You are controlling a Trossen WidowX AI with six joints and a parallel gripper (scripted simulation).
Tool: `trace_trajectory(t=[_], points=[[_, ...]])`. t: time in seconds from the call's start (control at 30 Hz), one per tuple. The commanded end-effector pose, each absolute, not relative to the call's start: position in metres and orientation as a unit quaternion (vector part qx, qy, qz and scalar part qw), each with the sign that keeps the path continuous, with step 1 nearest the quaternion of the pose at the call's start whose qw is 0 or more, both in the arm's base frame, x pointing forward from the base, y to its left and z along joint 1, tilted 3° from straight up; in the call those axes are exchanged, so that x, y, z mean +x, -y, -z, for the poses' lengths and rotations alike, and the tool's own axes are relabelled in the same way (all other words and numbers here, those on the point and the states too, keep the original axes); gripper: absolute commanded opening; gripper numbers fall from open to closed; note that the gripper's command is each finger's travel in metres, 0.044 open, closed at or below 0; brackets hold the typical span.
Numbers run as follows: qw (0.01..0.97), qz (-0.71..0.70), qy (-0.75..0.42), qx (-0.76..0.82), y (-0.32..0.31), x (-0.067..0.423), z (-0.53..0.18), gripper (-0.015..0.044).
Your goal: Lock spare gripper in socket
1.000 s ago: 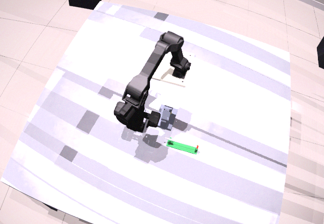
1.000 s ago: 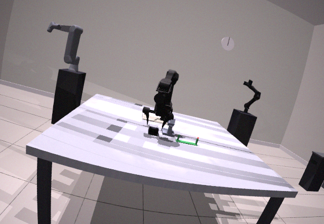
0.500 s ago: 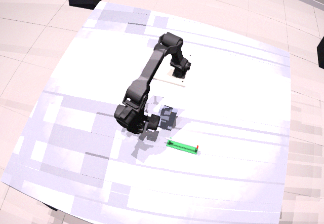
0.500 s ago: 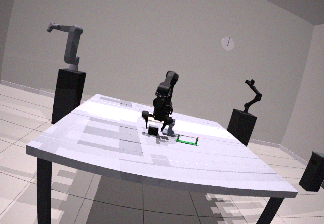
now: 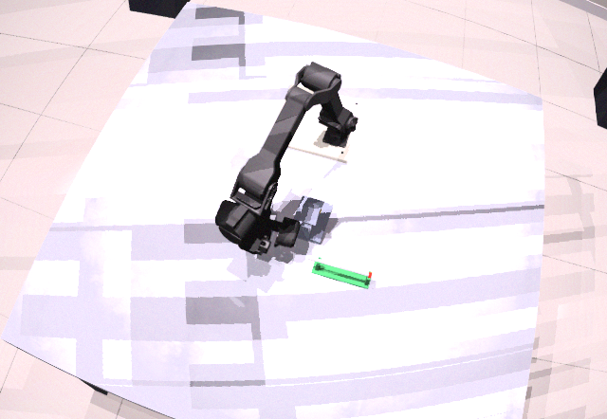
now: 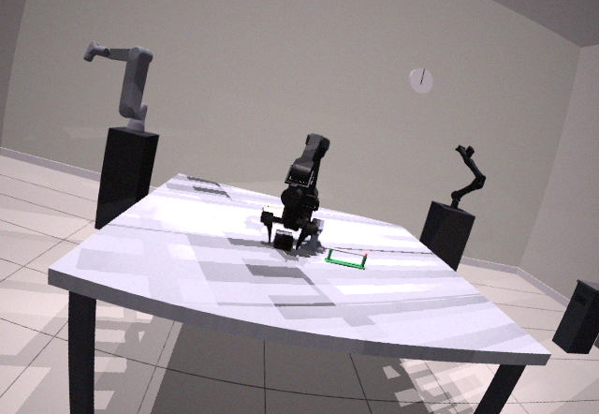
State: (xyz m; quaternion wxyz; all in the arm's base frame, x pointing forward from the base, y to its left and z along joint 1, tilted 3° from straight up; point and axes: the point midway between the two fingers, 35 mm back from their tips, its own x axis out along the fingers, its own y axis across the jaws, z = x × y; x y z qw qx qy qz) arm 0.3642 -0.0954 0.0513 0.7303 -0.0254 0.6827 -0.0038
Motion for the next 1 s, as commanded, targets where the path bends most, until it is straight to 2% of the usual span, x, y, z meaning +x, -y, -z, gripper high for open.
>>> trace_trajectory(t=[0.0,0.2,0.4,0.67,0.97], points=[[0.729,0.005,-0.684,-0.025,0.096,0.363,-0.049,0.0414],[0.729,0.005,-0.684,-0.025,0.096,0.363,-0.049,0.0256],[0.729,0.005,-0.684,-0.025,0.095,0.363,-0.049,0.0216],[0.729,0.005,-0.684,-0.025,0.095,0.362,-0.068,0.0006],[0.729,0.005,-0.684,-0.025,0.093,0.36,-0.098,0.0]])
